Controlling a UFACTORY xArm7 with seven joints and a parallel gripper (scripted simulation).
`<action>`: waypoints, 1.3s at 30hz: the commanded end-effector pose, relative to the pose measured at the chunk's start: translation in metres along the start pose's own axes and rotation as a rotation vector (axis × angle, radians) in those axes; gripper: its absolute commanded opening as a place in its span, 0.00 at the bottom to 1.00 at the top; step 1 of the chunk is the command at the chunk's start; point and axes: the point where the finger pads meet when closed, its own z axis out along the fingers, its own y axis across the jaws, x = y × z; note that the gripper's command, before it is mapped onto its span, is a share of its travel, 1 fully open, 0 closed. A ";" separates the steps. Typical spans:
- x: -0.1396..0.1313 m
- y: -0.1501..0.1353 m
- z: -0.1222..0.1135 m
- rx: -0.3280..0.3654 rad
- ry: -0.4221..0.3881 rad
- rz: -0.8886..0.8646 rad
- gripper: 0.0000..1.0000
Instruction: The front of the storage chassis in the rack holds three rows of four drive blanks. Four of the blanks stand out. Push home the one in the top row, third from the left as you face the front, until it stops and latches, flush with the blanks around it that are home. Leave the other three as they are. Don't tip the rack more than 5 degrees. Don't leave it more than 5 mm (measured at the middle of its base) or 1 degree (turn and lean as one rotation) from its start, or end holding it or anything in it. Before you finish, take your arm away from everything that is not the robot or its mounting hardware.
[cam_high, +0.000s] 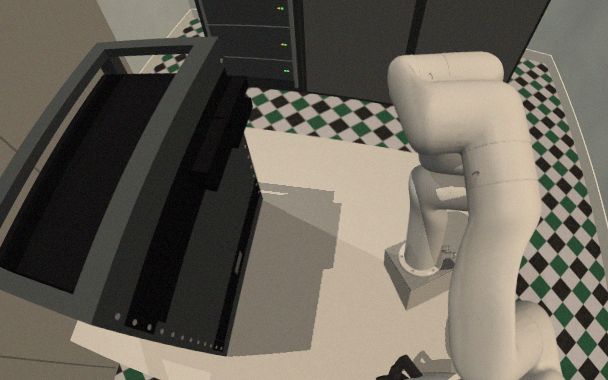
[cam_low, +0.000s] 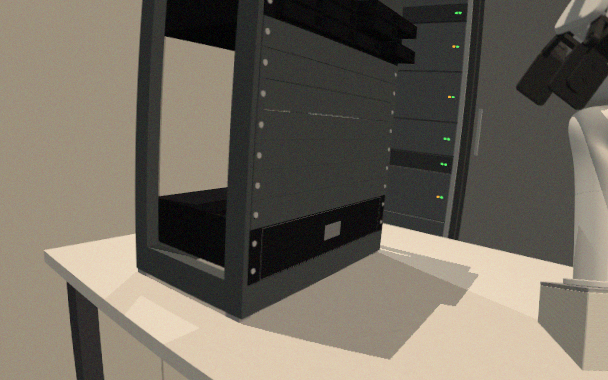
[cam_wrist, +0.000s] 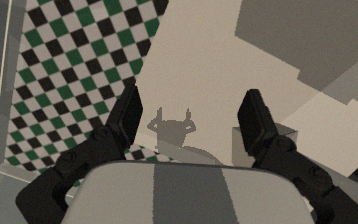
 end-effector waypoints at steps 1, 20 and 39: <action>0.001 -0.001 -0.002 0.004 0.001 0.002 1.00; 0.001 -0.001 -0.002 0.004 0.002 0.002 1.00; 0.004 -0.010 0.014 0.008 0.051 -0.022 1.00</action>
